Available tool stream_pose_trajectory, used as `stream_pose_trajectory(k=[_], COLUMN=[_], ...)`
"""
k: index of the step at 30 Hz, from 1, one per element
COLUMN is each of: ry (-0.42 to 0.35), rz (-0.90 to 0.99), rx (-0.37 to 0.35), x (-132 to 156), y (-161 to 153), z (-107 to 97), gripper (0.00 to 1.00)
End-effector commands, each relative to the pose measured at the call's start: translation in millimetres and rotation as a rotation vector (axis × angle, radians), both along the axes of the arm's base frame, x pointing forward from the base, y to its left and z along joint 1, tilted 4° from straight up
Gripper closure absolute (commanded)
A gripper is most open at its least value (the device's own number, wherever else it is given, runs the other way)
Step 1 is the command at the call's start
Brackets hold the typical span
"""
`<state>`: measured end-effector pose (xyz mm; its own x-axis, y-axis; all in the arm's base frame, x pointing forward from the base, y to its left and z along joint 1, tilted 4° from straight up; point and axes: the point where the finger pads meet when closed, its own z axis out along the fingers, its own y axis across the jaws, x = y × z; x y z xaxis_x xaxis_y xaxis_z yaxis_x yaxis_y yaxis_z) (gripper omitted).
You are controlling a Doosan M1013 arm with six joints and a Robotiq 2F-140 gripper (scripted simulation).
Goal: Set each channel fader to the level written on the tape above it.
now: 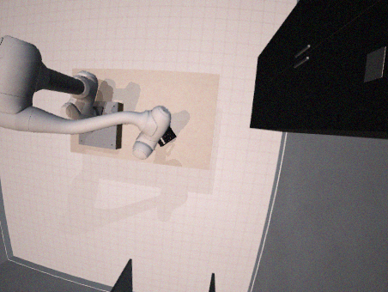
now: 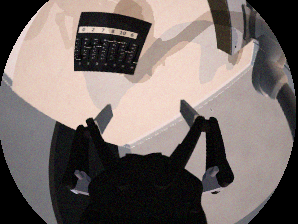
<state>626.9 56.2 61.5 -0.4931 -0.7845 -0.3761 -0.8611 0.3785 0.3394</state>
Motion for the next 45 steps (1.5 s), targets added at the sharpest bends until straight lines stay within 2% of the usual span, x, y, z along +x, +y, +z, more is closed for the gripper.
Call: stream_pose_trajectory(k=[1,2,4,6,8,10,27,30,33,37,38,40,41,45], ry=[-0.087,-0.087,-0.14,-0.14,-0.182,-0.201,-0.207,-0.187,-0.138,-0.089,-0.076,-0.076,-0.047,-0.046], rz=[0.201,0.201,0.34,0.34,0.46,0.518,0.535,0.421,0.159,-0.076,-0.137,-0.137,-0.267,-0.269], rx=[-0.172,-0.172,-0.281,-0.281,-0.374,-0.418,-0.433,-0.443,-0.457,-0.455,-0.455,-0.455,-0.462,-0.462], x=[-11.3,-11.3,-11.1,-11.1,-8.3,-6.0,-4.9,2.0,18.8,38.2,40.2,40.2,41.1,41.2], y=[-39.6,-39.6,-75.6,-75.6,-100.5,-113.8,-117.9,-113.5,-102.5,-89.4,-88.1,-88.1,-87.5,-87.4], z=[-1.1,-1.1,6.1,6.1,14.3,19.9,21.7,13.5,-7.1,-32.2,-34.9,-34.9,-36.0,-36.2], gripper=[0.0,0.0,0.0,0.0,0.0,0.0,0.0,0.0,0.0,0.0,0.0,0.0,0.0,0.0])
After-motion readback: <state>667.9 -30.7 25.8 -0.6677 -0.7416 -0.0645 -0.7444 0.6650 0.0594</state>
